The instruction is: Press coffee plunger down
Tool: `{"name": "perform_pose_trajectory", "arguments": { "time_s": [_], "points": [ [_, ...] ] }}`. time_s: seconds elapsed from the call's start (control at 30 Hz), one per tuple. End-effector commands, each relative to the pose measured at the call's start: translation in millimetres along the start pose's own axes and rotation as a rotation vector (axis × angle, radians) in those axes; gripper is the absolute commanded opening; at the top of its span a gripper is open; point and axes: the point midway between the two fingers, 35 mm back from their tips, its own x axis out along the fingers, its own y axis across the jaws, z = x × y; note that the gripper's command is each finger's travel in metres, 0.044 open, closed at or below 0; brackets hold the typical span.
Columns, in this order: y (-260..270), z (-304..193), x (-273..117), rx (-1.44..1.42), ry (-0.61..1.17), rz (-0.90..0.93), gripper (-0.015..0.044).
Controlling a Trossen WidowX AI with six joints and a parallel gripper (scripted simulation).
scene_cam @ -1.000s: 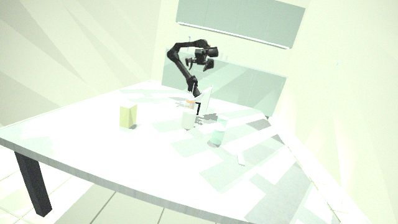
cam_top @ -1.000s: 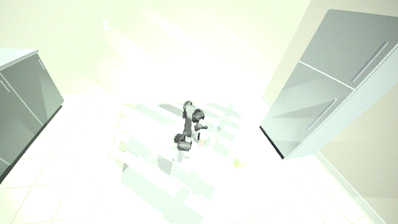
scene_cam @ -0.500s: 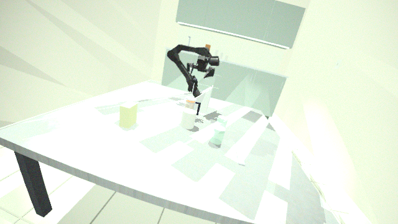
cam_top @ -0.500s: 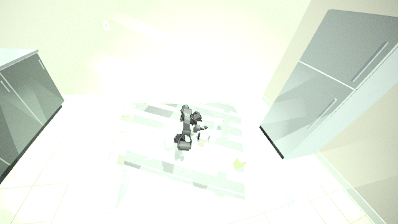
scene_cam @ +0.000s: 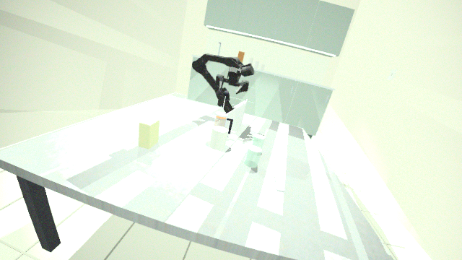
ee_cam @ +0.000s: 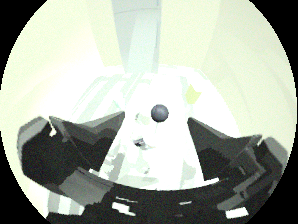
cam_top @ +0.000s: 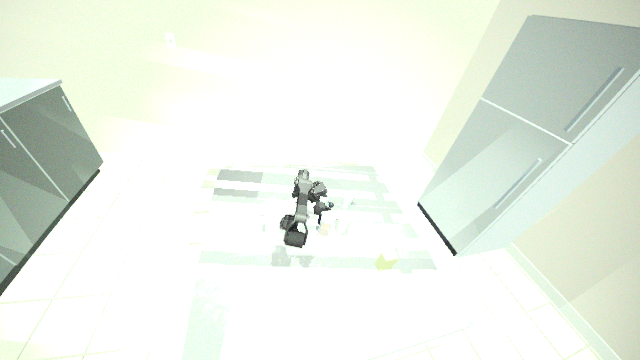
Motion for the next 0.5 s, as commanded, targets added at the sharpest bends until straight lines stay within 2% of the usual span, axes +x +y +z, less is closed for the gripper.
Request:
{"name": "perform_pose_trajectory", "arguments": {
  "time_s": [0.0,0.37,0.47],
  "points": [
    [-1.1,0.6,6.8,-0.004,-0.006,-0.005,0.044],
    [-4.8,2.5,21.2,-0.002,-0.013,-0.019,0.044],
    [-4.8,2.5,21.2,-0.002,-0.013,-0.019,0.0361]
  ]
}}
